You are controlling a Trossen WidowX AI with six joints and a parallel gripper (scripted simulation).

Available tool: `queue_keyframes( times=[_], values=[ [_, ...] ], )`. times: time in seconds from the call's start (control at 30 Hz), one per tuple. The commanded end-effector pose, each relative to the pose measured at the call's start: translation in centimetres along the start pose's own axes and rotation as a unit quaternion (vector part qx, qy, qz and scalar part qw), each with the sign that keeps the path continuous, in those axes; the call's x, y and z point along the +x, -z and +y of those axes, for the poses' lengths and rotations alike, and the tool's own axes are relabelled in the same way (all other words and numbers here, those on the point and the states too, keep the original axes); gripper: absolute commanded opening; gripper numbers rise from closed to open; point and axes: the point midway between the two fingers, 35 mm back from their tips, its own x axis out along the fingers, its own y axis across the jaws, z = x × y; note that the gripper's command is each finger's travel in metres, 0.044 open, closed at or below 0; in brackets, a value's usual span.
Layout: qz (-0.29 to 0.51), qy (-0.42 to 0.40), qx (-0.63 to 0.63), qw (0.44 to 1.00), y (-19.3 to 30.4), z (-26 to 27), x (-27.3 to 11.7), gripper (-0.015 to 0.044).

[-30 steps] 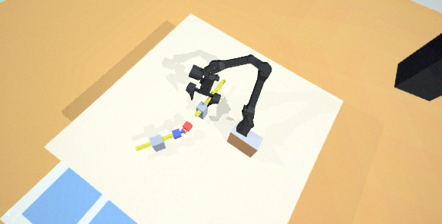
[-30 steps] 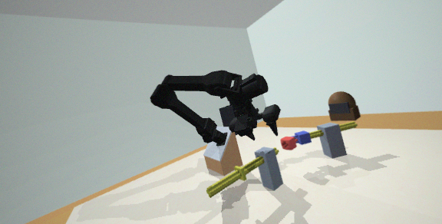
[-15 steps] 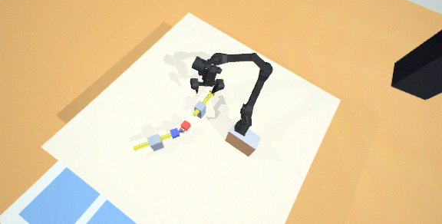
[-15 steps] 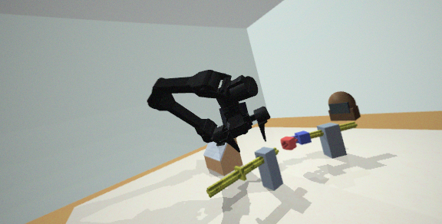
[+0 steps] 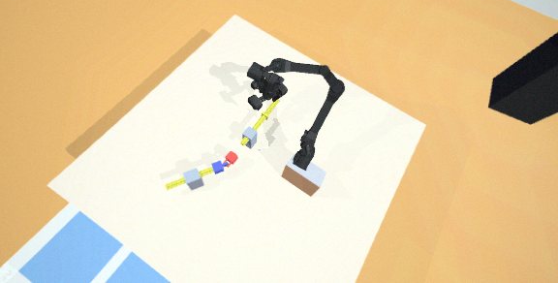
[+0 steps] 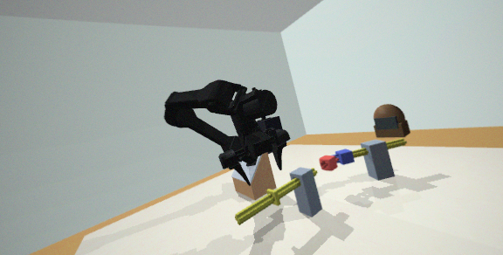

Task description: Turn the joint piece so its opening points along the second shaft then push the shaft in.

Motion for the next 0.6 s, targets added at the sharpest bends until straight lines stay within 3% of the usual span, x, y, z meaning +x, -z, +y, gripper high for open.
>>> queue_keyframes(
  times=[0.0,0.23,0.57],
  values=[
    [-0.002,0.023,-0.062,0.998,-0.3,-2.0,-0.3,0.044],
    [0.004,0.058,-0.163,0.985,-0.6,-5.1,-0.9,0.044],
    [-0.001,0.057,-0.107,0.993,-0.6,-5.2,-0.4,0.044]
  ],
)
